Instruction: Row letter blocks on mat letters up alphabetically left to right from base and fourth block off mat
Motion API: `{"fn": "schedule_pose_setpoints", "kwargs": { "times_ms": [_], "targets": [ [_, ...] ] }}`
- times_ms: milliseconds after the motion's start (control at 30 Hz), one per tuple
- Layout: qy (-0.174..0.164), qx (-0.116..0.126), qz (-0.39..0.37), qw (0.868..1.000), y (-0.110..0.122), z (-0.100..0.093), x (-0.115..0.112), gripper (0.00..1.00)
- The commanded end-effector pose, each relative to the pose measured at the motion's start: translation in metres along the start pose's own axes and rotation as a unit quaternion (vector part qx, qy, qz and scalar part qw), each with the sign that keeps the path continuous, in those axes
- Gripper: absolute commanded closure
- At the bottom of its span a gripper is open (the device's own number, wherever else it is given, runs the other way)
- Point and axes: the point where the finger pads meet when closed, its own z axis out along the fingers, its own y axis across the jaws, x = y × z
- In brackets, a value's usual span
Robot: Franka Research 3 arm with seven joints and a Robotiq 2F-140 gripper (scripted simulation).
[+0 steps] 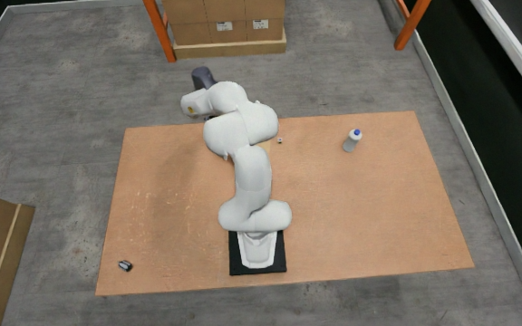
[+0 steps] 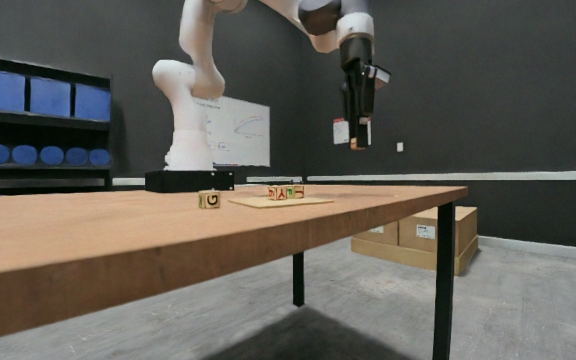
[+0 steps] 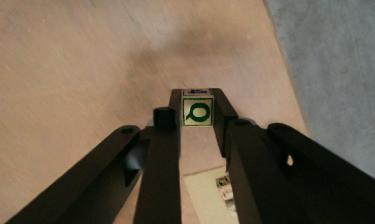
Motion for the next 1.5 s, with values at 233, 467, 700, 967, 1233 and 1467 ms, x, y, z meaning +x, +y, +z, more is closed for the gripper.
{"fn": "schedule_pose_setpoints", "kwargs": {
  "times_ms": [233,467,700,967,1233,1467],
  "targets": [
    [0.009,-0.001,-0.092,0.996,0.032,-0.002,-0.050,0.78],
    [0.008,-0.002,-0.113,0.994,0.049,-0.002,-0.087,0.78],
    [0.007,-0.002,-0.132,0.991,0.061,-0.001,-0.123,0.78],
    [0.005,-0.002,-0.157,0.988,0.074,0.001,-0.170,0.78],
    [0.003,-0.001,-0.179,0.984,0.081,0.002,-0.211,0.78],
    [0.001,0.000,-0.193,0.981,0.084,0.004,-0.238,0.78]
  ]
}}
